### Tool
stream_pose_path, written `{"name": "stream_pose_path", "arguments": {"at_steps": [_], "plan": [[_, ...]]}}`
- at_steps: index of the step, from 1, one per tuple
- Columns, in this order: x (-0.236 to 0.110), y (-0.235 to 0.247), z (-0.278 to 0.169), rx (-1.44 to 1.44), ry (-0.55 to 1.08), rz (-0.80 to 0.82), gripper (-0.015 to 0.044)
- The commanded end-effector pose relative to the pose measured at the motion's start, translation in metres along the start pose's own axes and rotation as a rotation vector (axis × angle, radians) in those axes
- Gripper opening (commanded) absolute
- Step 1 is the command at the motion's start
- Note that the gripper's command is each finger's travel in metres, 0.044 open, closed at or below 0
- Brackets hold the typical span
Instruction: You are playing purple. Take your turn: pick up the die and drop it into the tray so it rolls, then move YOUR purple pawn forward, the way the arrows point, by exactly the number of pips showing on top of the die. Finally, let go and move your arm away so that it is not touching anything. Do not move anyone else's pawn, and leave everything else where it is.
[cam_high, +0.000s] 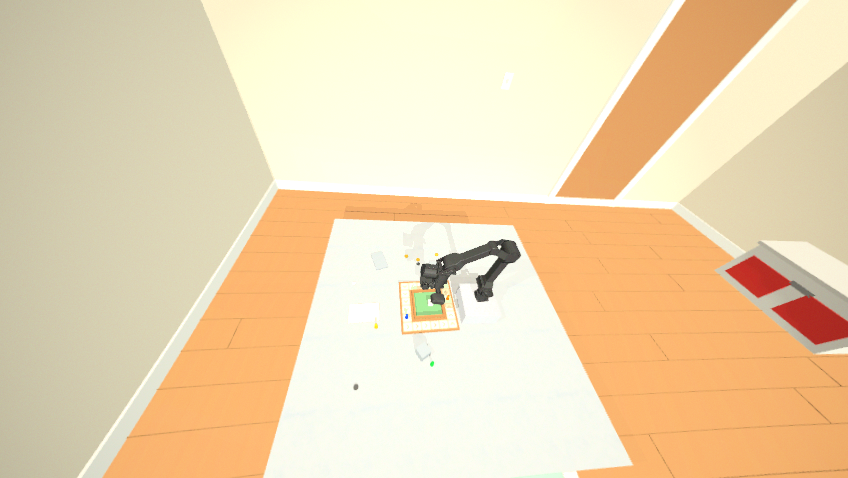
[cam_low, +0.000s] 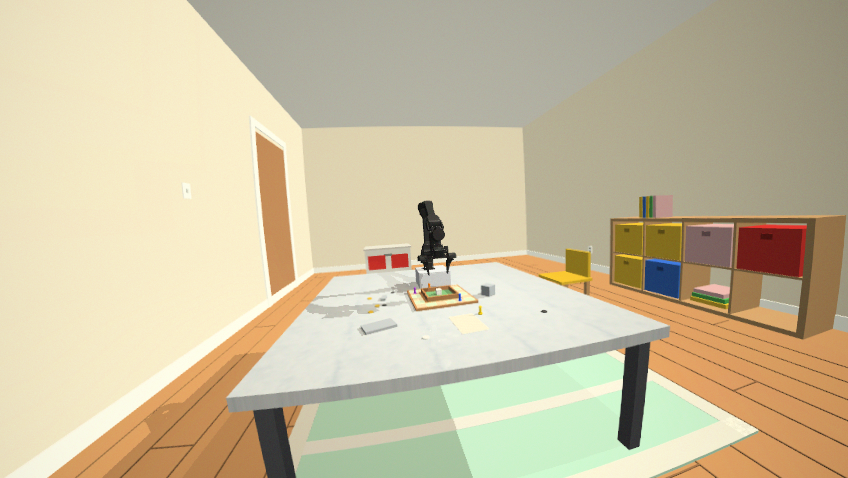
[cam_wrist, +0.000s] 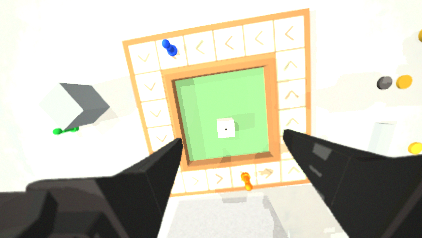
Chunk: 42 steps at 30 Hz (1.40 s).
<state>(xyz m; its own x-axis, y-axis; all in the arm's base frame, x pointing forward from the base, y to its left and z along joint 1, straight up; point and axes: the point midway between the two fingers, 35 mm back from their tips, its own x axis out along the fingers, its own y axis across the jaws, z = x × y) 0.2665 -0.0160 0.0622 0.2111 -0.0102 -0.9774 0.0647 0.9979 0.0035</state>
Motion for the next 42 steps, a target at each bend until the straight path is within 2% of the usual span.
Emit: {"name": "stream_pose_path", "arguments": {"at_steps": [1, 3, 5, 7, 14, 18, 42], "plan": [[0.007, 0.0, 0.003, -0.007, 0.139, 0.0, 0.044], [0.009, 0.0, 0.004, -0.007, 0.167, 0.0, 0.044], [0.007, 0.0, 0.002, 0.0, 0.11, 0.0, 0.044], [0.009, -0.009, -0.001, -0.004, 0.116, -0.003, 0.0387], [0.023, -0.09, -0.042, -0.039, 0.176, -0.013, 0.0204], [0.026, -0.115, -0.061, -0.051, 0.196, -0.007, 0.02], [0.061, -0.117, -0.069, -0.051, 0.198, -0.006, 0.02]]}}
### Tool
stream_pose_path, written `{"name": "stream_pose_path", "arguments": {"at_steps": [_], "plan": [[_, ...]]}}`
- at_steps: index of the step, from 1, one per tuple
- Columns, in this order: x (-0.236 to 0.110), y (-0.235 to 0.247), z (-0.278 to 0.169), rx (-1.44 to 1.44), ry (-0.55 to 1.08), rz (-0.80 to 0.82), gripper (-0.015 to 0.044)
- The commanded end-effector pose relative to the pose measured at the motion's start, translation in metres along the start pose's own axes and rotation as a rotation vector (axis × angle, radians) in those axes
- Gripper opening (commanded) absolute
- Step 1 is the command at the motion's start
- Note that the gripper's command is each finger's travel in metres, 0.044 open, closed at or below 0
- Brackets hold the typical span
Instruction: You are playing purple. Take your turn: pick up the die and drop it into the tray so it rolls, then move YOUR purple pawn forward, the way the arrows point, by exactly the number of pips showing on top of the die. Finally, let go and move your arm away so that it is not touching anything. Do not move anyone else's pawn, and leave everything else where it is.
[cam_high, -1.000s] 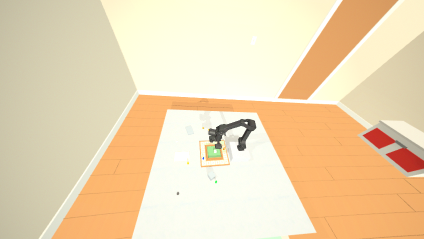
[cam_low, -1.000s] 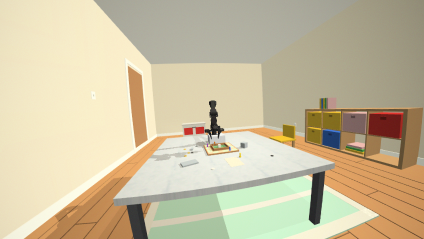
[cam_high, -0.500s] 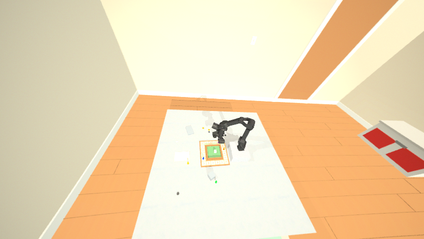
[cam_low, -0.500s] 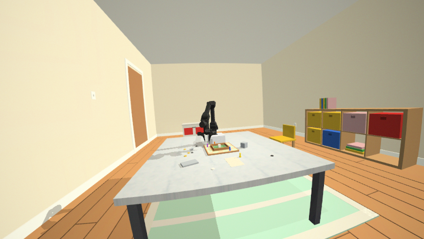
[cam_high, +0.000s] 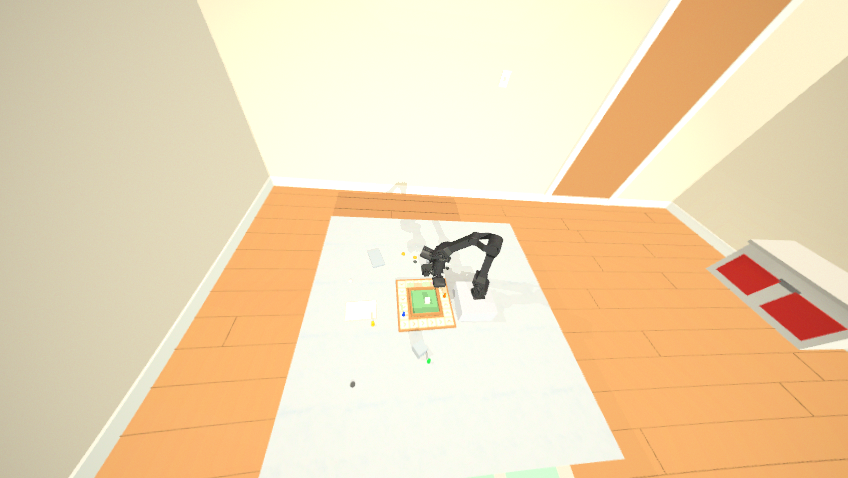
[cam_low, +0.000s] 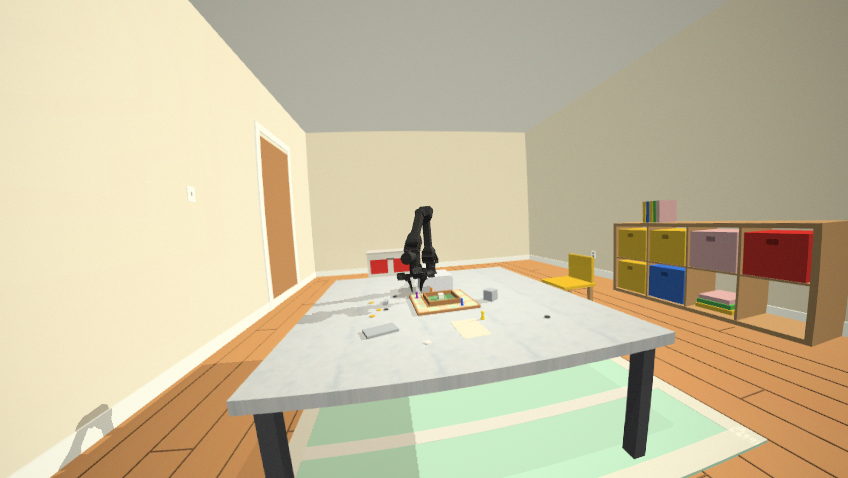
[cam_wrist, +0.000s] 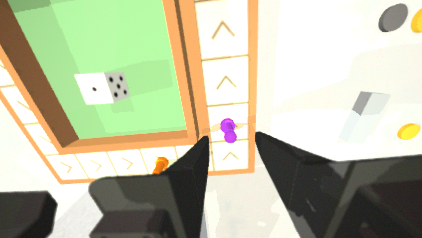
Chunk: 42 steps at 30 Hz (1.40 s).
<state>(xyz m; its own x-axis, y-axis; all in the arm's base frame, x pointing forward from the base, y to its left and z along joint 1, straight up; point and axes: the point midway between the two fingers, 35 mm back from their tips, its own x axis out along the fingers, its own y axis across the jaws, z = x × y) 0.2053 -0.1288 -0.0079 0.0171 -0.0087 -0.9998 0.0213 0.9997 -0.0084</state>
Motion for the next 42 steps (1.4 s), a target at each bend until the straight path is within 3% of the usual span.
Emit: {"name": "stream_pose_path", "arguments": {"at_steps": [1, 15, 20, 31, 42], "plan": [[0.006, 0.0, -0.001, -0.006, 0.002, 0.0, 0.02], [0.026, 0.001, -0.002, -0.007, 0.002, 0.0, 0.02], [0.026, 0.001, -0.002, -0.007, 0.002, 0.0, 0.0069], [0.025, 0.001, -0.002, -0.007, 0.002, 0.0, 0.0], [-0.046, -0.003, 0.006, -0.007, 0.001, 0.0, 0.0]]}}
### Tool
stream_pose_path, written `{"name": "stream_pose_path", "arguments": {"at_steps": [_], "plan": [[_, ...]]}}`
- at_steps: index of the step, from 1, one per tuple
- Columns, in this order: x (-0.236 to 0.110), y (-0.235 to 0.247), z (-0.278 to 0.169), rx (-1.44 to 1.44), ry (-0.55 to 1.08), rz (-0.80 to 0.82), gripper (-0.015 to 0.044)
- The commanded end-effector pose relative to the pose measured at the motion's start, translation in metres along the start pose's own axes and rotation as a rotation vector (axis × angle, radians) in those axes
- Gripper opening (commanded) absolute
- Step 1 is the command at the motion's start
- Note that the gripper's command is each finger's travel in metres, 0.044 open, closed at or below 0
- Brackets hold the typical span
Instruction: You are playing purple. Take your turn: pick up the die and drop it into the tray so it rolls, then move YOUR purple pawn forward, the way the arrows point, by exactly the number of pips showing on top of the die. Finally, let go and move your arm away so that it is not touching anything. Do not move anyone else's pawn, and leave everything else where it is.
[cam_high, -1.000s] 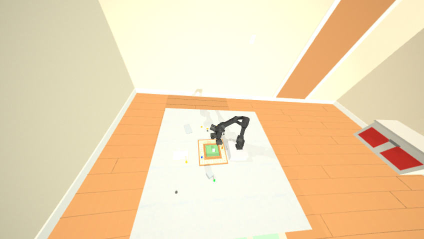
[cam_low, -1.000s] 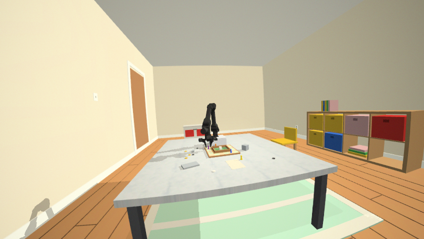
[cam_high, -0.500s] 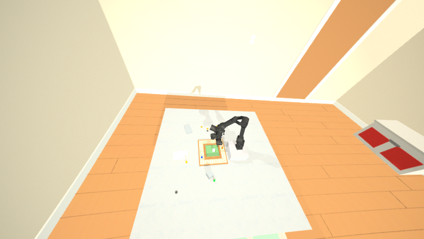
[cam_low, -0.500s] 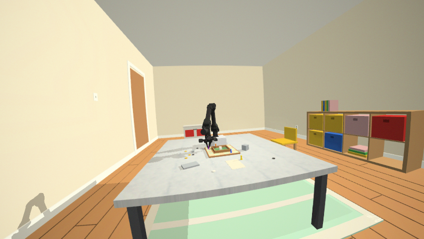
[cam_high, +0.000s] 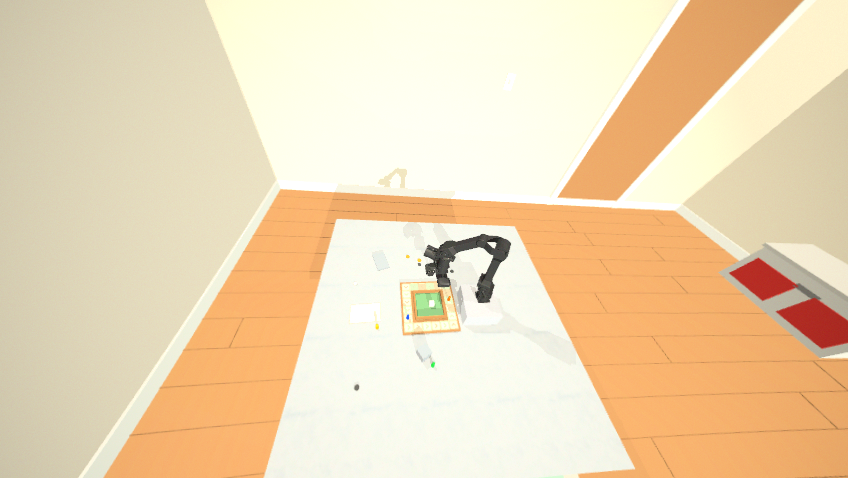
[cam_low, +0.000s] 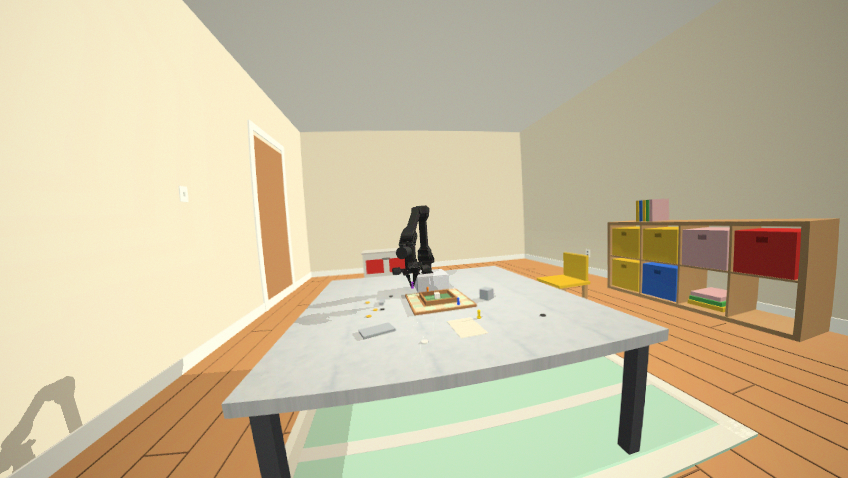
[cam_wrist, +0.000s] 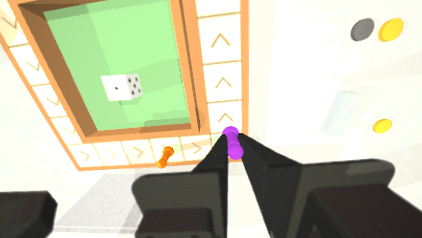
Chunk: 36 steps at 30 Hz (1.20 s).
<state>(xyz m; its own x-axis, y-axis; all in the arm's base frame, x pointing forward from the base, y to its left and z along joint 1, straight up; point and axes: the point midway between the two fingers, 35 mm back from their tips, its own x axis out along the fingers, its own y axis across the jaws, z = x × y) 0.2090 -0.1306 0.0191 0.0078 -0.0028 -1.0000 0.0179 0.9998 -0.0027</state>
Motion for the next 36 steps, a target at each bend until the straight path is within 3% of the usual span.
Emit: {"name": "stream_pose_path", "arguments": {"at_steps": [1, 7, 11, 27, 36], "plan": [[-0.027, -0.001, 0.002, -0.003, -0.008, -0.006, 0.0], [-0.07, 0.004, -0.005, -0.003, -0.008, -0.006, 0.0], [-0.074, 0.004, -0.005, -0.003, -0.008, -0.006, 0.0], [-0.002, 0.001, 0.039, -0.003, -0.011, -0.006, 0.0], [0.023, 0.001, 0.041, -0.003, -0.011, -0.006, 0.0]]}}
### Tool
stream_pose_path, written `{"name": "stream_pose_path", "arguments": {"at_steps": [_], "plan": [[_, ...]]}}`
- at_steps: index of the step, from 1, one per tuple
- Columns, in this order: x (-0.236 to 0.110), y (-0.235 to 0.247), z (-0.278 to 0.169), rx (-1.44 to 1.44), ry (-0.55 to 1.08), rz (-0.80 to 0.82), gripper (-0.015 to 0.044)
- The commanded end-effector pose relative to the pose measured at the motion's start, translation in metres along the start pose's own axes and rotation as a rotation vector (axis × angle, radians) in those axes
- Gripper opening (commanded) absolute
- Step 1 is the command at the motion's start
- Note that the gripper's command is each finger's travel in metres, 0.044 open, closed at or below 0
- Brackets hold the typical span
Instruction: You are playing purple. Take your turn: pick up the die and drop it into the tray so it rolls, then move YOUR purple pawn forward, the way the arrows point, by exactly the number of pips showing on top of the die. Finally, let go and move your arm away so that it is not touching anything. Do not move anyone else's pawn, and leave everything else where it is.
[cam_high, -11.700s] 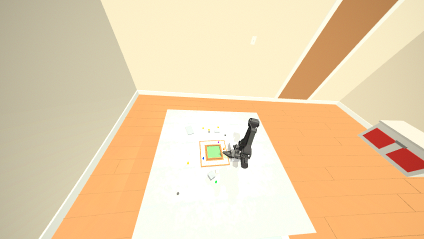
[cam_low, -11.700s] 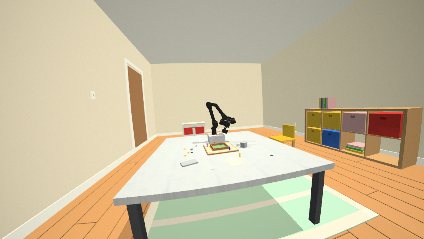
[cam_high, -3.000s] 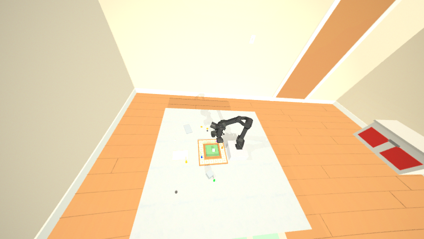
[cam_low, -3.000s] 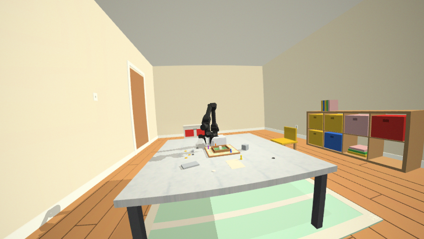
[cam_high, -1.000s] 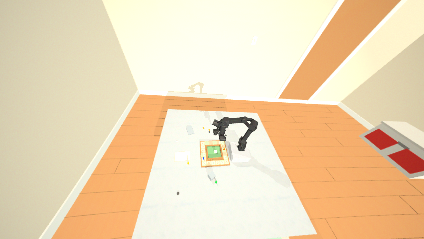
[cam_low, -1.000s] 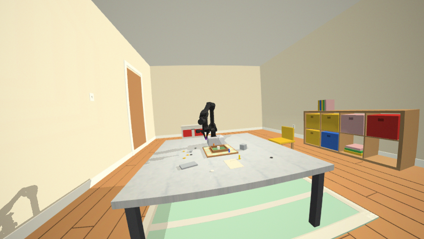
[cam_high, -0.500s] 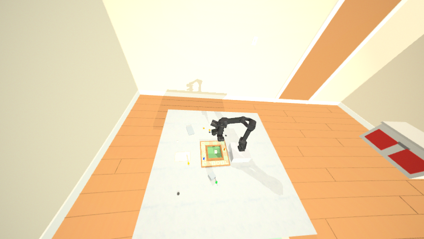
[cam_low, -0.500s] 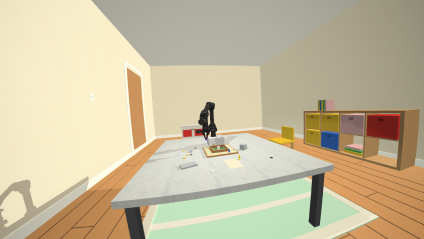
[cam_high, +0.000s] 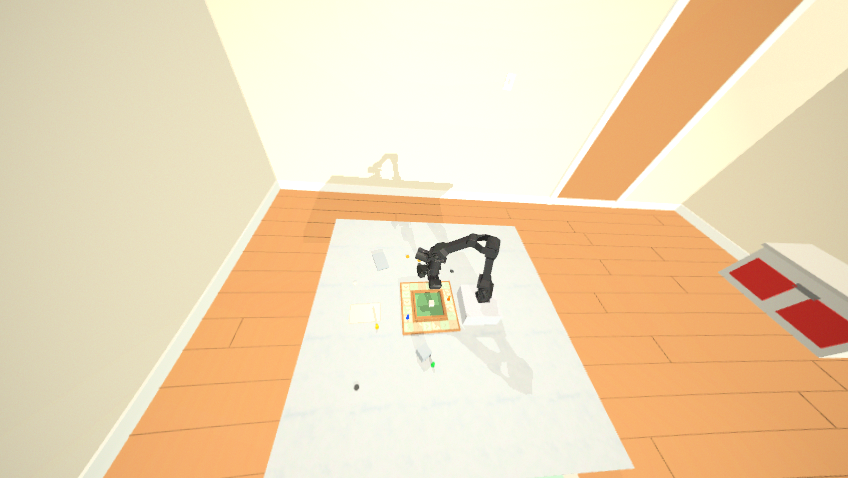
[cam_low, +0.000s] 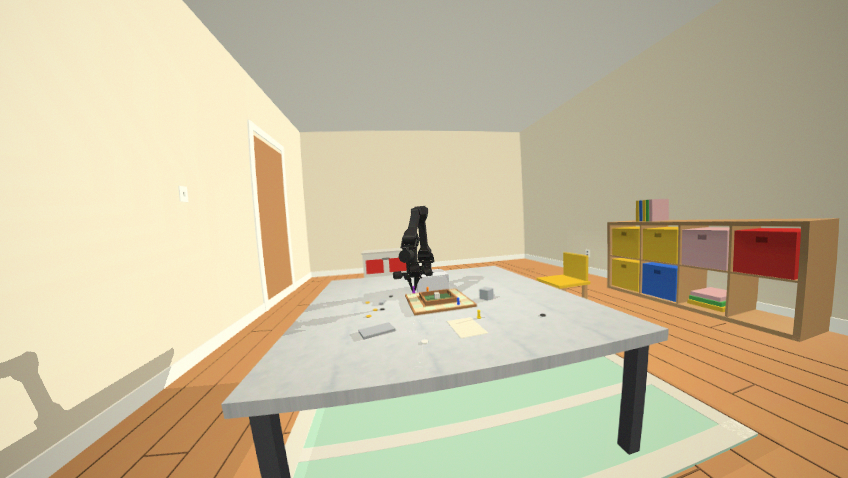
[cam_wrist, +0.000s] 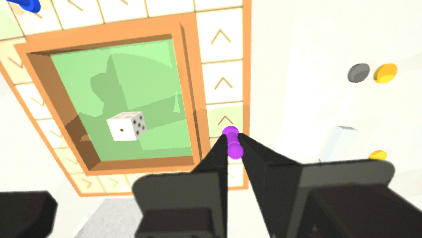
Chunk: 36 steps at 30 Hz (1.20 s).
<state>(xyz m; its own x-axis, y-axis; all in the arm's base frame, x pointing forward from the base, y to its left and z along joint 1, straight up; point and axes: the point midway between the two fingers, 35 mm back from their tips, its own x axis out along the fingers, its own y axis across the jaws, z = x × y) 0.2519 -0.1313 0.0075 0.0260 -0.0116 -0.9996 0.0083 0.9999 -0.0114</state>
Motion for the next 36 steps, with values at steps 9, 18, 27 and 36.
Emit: {"name": "stream_pose_path", "arguments": {"at_steps": [9, 18, 27, 36], "plan": [[0.027, 0.001, -0.003, 0.006, 0.007, 0.003, 0.0], [0.041, 0.001, -0.003, 0.006, 0.007, 0.003, 0.0], [0.038, 0.001, -0.002, 0.0, 0.006, 0.003, 0.021], [-0.012, 0.001, -0.002, 0.006, 0.007, 0.003, 0.044]]}}
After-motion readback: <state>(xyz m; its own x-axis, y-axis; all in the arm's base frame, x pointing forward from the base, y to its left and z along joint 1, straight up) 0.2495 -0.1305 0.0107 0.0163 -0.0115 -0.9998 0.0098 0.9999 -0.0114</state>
